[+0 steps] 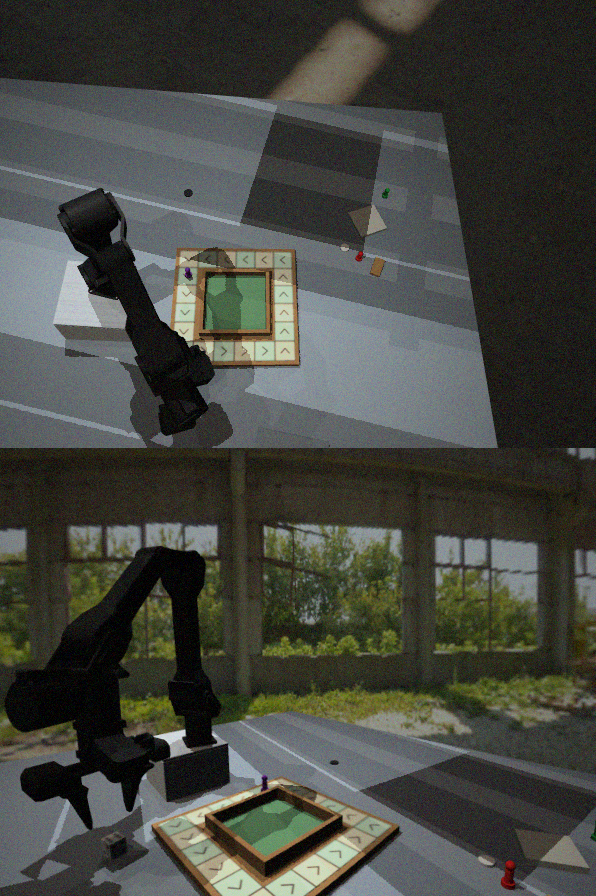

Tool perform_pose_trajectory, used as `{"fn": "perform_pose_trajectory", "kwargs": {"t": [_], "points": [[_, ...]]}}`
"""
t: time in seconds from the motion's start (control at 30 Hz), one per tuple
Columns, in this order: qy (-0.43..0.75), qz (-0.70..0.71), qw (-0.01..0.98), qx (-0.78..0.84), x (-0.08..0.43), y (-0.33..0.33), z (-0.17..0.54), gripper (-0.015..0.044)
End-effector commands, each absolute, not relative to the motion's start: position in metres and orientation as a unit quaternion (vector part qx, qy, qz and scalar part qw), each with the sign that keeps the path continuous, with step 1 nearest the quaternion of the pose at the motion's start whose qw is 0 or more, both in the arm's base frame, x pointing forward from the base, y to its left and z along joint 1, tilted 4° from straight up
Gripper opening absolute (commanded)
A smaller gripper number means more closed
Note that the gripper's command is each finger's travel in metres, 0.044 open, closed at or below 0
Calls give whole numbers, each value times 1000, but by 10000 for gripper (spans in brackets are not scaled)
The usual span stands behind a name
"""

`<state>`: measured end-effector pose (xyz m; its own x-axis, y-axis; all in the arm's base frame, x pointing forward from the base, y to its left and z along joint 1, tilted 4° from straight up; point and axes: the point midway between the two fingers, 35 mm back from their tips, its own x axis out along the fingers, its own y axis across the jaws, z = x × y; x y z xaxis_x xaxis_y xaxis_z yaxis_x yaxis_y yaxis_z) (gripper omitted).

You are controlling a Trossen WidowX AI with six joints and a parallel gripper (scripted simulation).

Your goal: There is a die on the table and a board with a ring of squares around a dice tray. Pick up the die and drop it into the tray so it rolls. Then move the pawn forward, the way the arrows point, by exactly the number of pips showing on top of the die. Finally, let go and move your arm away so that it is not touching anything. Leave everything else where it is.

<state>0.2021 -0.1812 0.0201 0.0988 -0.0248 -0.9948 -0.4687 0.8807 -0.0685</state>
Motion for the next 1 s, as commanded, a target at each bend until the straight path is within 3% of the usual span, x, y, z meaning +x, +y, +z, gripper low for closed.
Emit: {"fn": "perform_pose_trajectory", "kwargs": {"t": [0.0,0.97], "points": [[654,159,713,-197,200,-180,18,275],[654,159,713,-197,204,-182,-27,275]]}}
